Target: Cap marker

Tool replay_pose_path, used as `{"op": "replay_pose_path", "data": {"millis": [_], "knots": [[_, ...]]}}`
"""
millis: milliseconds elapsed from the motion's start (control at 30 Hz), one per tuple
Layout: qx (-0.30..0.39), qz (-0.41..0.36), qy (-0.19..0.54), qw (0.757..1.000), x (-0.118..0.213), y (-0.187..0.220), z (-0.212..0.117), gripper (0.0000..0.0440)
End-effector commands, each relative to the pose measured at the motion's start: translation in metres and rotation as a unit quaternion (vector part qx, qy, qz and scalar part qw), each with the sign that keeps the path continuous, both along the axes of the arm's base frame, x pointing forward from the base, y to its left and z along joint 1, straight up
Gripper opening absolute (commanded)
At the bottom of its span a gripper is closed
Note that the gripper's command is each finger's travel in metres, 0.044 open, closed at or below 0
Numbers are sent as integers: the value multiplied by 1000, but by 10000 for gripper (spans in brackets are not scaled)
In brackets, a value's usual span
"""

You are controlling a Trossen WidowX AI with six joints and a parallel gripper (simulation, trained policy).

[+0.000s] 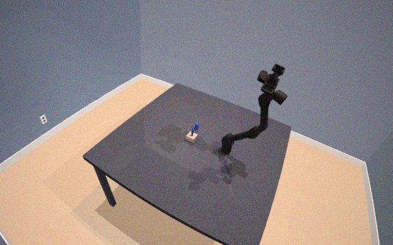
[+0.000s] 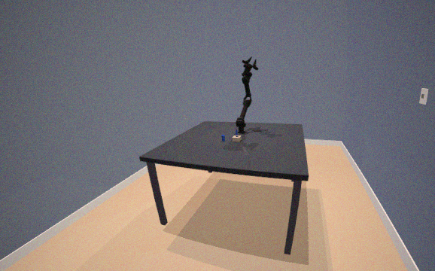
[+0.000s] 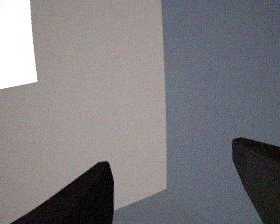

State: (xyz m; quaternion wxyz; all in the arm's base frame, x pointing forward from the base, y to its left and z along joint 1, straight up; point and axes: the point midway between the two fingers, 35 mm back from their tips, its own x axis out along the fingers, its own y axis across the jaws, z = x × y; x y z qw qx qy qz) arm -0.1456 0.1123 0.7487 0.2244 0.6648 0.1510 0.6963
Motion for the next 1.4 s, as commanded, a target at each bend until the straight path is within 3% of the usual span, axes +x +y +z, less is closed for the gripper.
{"op": "replay_pose_path", "data": {"millis": [0,600,1367], "knots": [[0,-5,23,1000,5,-1,-2,264],[2,-13,128,992,42,-11,-10,300],[-12,-12,268,963,102,-19,-35,308]]}}
